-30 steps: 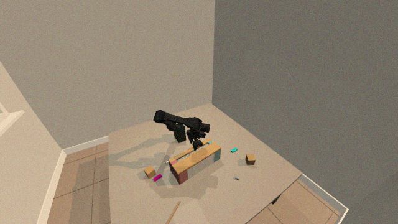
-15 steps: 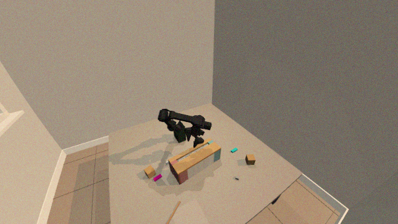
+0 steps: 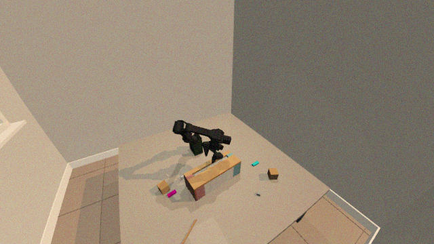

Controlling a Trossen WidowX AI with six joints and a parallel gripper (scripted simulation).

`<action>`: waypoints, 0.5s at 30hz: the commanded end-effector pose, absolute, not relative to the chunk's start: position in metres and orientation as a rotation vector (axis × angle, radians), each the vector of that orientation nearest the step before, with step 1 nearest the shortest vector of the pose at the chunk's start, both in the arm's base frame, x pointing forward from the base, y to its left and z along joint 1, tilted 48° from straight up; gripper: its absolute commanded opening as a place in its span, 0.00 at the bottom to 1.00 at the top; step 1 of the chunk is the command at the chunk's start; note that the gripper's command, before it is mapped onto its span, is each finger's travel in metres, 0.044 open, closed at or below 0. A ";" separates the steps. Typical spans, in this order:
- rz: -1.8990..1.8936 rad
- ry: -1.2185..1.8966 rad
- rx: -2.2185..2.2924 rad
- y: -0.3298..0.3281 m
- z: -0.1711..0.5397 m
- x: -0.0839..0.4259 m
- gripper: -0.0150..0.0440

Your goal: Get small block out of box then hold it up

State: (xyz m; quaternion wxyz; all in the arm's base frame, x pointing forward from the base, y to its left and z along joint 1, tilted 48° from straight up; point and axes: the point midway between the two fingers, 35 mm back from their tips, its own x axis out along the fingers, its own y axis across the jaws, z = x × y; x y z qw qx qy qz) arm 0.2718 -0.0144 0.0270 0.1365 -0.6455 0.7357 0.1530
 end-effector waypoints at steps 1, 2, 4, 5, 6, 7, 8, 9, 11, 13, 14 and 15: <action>0.446 2.131 -1.877 -0.018 0.022 0.271 0.93; 0.446 2.131 -1.877 -0.019 0.021 0.271 0.93; 0.446 2.131 -1.877 -0.022 0.019 0.271 0.93; 0.446 2.131 -1.877 -0.023 0.018 0.271 0.93; 0.445 2.131 -1.877 -0.024 0.016 0.270 0.93; 0.445 2.132 -1.877 -0.025 0.015 0.270 0.93; 0.445 2.132 -1.877 -0.026 0.014 0.270 0.93; 0.445 2.132 -1.877 -0.027 0.013 0.270 0.93; 0.445 2.132 -1.877 -0.029 0.010 0.270 0.93; 0.444 2.132 -1.877 -0.031 0.008 0.269 0.93; 0.444 2.132 -1.877 -0.032 0.007 0.269 0.93; 0.444 2.132 -1.877 -0.033 0.006 0.269 0.93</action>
